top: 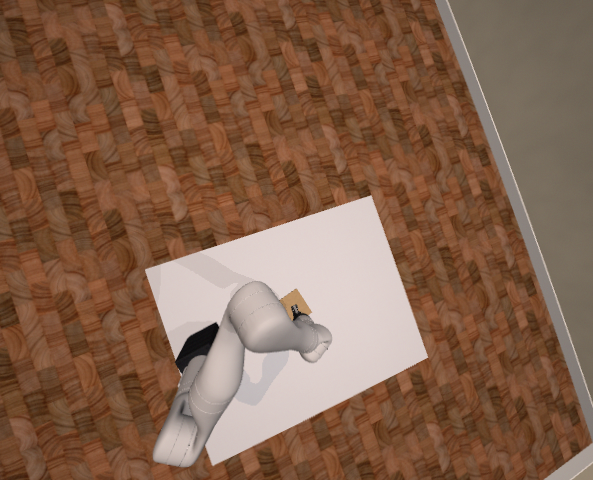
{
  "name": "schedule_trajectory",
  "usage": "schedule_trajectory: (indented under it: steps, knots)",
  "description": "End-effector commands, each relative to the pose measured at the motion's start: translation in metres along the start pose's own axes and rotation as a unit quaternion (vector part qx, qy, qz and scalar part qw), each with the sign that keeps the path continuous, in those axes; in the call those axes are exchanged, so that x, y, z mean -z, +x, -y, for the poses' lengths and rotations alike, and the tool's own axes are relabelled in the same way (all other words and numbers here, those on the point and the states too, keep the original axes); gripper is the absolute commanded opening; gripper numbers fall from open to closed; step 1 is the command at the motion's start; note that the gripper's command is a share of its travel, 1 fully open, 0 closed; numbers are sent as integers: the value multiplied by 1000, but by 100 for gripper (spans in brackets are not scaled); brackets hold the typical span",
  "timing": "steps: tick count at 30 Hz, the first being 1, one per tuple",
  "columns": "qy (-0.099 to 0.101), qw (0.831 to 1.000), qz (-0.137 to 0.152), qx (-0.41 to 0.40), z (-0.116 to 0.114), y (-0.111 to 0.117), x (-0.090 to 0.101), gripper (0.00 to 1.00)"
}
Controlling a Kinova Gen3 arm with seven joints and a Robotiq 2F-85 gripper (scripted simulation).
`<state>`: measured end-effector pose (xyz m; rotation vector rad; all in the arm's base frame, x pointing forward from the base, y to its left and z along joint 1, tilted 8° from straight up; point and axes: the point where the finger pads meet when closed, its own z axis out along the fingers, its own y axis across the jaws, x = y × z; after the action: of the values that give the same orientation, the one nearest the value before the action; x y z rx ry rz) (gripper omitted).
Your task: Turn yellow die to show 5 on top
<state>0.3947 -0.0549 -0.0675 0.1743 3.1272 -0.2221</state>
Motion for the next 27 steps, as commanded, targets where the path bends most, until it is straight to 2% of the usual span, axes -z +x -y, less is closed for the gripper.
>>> schedule_trajectory:
  steps: [1, 16, 25, 27]
  knots:
    - [0, 1000, 1, 0, 0, 0, 0, 15]
    - [0, 1000, 1, 0, 0, 0, -2, 15]
    - [0, 1000, 1, 0, 0, -1, -27, 15]
    - [0, 1000, 1, 0, 0, -1, -27, 15]
